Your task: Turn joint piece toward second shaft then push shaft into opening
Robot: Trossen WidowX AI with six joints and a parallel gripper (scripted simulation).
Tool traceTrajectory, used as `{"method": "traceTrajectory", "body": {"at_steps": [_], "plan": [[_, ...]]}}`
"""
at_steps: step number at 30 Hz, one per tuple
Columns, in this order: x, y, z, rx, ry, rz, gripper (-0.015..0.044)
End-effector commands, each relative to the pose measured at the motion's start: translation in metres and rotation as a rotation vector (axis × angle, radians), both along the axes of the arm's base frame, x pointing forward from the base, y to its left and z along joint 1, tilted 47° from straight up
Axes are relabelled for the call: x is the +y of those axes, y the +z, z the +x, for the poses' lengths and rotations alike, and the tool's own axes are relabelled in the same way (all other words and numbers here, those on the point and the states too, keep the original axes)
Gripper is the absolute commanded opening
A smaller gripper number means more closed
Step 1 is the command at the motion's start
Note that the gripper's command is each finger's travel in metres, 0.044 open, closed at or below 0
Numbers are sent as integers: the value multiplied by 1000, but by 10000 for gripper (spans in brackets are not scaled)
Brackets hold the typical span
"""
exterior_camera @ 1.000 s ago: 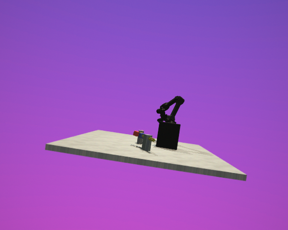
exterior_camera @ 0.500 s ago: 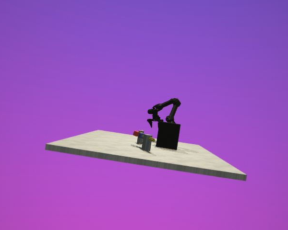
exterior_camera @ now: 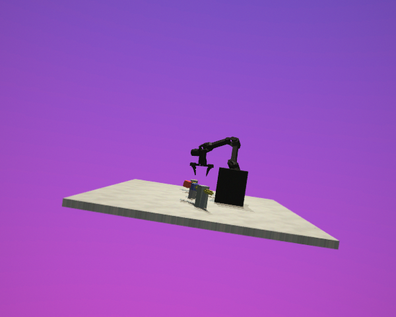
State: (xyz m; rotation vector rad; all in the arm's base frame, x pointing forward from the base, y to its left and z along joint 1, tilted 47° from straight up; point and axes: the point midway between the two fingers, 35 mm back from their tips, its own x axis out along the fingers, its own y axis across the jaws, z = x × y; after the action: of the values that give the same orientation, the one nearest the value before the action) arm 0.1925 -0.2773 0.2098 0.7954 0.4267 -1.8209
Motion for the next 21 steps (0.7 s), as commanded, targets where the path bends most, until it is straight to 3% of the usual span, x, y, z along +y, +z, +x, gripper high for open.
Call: {"method": "traceTrajectory", "body": {"at_steps": [1, 21], "plan": [[11, -19, 33, 69, 97, 52, 440], [104, -114, 160, 447, 598, 203, 440]]}}
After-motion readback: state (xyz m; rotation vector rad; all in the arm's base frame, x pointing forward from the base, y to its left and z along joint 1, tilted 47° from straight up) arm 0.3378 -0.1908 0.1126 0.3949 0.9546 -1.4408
